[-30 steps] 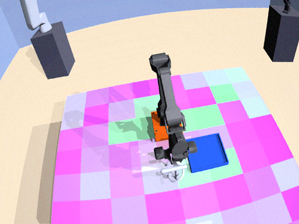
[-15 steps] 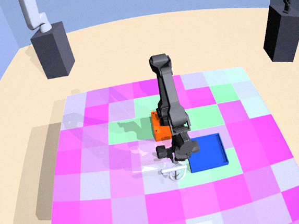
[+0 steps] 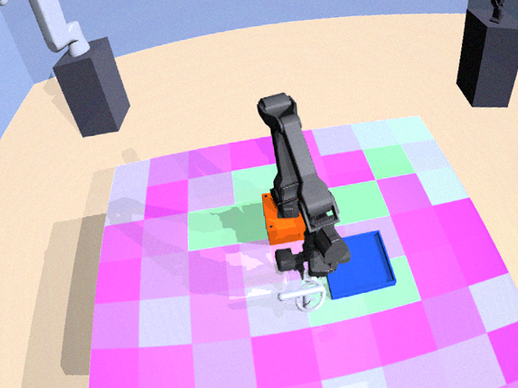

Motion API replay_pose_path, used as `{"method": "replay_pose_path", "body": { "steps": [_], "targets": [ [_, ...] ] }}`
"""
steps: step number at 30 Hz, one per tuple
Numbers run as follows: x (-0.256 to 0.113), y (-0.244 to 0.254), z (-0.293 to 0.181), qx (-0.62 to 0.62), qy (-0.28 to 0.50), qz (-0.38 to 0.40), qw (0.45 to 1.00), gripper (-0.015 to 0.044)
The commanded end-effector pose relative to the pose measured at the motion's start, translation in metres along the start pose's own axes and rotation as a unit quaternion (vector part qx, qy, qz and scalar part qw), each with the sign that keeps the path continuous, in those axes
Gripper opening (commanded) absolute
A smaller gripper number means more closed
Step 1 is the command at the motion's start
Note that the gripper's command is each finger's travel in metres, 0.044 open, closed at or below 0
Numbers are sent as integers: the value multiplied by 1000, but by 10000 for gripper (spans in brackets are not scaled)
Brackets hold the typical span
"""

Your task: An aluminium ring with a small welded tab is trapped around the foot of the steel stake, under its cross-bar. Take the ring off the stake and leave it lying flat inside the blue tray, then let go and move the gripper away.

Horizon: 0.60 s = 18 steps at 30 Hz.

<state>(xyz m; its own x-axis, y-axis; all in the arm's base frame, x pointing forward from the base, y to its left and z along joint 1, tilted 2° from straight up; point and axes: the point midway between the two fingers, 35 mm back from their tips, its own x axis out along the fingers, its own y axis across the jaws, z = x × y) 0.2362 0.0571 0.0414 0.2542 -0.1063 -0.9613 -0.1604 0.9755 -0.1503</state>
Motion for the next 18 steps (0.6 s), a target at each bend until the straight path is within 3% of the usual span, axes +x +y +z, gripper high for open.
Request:
{"method": "replay_pose_path", "body": {
  "steps": [1,18],
  "targets": [
    [-3,1,2,2,-4,-7,1000,0],
    [-14,4,4,2,-10,-2,1000,0]
  ]
}}
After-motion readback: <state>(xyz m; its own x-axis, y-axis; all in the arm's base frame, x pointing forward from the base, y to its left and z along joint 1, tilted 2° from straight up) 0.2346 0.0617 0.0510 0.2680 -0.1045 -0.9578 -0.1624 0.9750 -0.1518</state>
